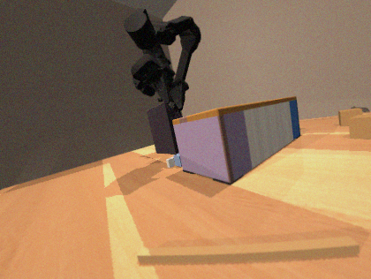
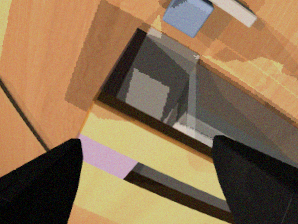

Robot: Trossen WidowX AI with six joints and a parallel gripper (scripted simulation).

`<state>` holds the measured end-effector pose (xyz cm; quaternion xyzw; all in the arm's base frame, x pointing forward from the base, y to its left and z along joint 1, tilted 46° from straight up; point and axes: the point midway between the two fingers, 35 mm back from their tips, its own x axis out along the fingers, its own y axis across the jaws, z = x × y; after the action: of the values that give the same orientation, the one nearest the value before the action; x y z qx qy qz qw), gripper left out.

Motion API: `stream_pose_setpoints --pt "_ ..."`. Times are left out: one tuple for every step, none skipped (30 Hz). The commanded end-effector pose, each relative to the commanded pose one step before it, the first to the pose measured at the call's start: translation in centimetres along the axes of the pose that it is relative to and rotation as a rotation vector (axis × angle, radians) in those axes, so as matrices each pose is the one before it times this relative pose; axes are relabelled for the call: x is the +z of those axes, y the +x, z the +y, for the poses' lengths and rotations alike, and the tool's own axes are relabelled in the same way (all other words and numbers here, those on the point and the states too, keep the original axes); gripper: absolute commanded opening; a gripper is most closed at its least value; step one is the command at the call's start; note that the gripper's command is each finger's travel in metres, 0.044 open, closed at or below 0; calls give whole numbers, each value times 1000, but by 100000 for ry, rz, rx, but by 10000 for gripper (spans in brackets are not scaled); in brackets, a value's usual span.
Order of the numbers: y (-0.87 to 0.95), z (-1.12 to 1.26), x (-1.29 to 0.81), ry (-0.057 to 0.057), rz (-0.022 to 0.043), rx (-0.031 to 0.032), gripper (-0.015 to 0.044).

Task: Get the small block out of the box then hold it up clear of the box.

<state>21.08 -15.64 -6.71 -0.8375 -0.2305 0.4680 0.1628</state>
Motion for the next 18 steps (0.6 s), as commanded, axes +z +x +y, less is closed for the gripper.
stream_pose_setpoints --pt "-14 -298 1009 51490 6314 -2540 285" --pt "0 0 0 0 0 0 285" --pt "0 0 0 0 0 0 285" --pt "0 0 0 0 0 0 285" --pt "0 0 0 0 0 0 285" --pt "0 0 0 0 0 0 285" --pt "0 0 0 0 0 0 285" --pt "0 0 0 0 0 0 285" --pt "0 0 0 0 0 0 285" --pt "0 0 0 0 0 0 285" --pt "0 0 0 0 0 0 285" --pt "0 0 0 0 0 0 285" --pt "0 0 0 0 0 0 285" --pt "0 0 0 0 0 0 285" --pt "0 0 0 0 0 0 285" --pt "234 27 70 -24 -44 80 285" --pt "694 68 218 -75 -124 228 285" --pt "1125 71 389 -133 -185 339 285"
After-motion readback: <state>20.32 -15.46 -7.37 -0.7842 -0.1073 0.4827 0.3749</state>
